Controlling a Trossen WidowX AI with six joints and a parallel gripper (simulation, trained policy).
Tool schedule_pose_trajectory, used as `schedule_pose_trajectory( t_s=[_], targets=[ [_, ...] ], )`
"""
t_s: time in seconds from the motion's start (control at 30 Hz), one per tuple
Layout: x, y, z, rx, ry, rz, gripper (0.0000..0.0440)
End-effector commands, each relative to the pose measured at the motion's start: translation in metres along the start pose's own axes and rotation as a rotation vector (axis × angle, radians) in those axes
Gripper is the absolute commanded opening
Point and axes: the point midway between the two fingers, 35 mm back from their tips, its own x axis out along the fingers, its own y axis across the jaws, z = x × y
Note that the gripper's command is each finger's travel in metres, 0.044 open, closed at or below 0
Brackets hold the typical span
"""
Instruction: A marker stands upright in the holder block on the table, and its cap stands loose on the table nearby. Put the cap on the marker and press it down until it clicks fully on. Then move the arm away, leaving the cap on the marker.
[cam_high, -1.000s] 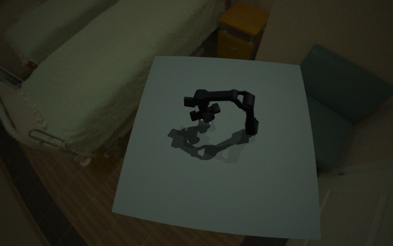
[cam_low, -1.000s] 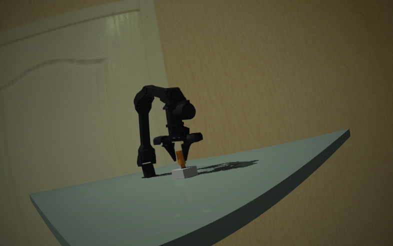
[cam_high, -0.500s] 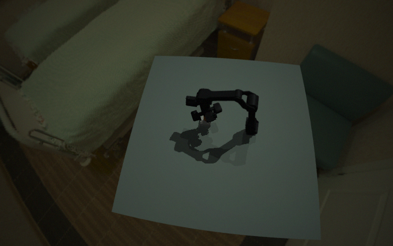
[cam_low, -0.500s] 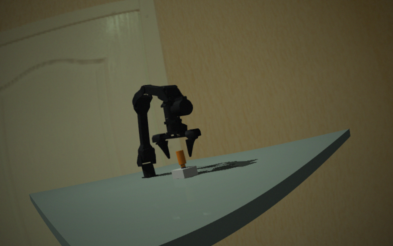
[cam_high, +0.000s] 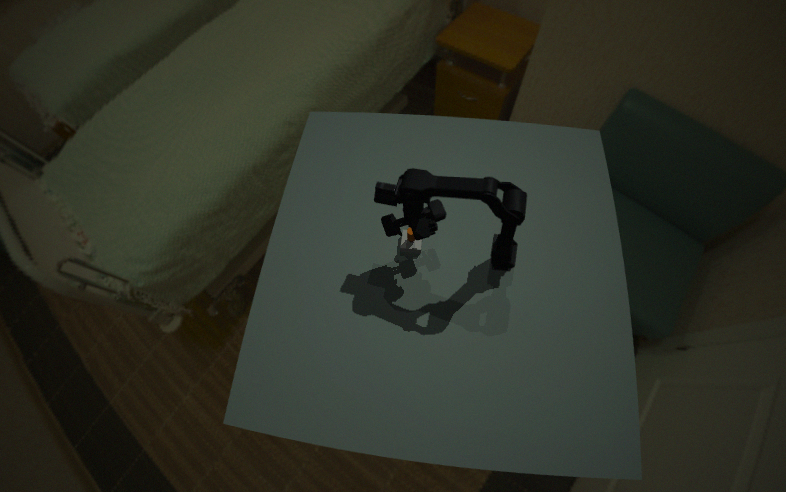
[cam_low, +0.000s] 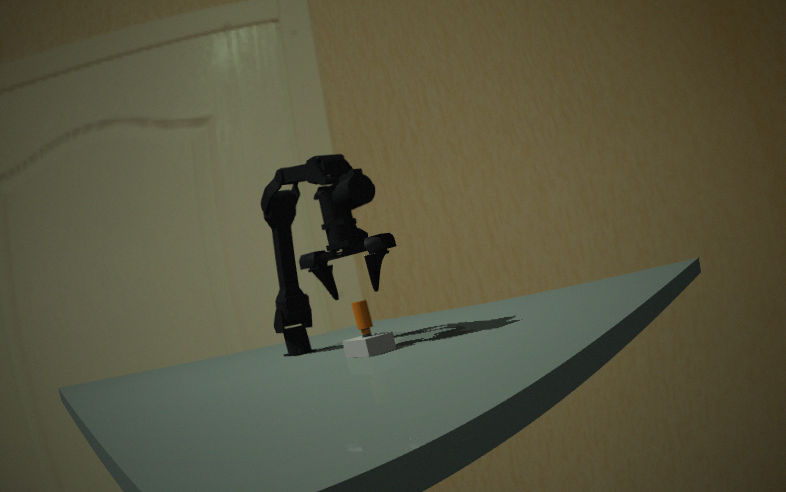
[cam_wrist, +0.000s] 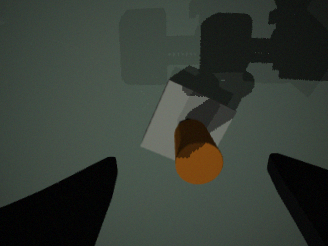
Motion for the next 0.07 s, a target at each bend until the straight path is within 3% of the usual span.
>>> schedule_pose_trajectory(
  t_s=[0.0,0.03],
  targets=[
    [-0.0065,0.0020,0.0010,0.001,0.002,-0.013,0.0358],
    [-0.0078,0.0032,0.0017,0.004,0.001,-0.013,0.0333]
  ],
)
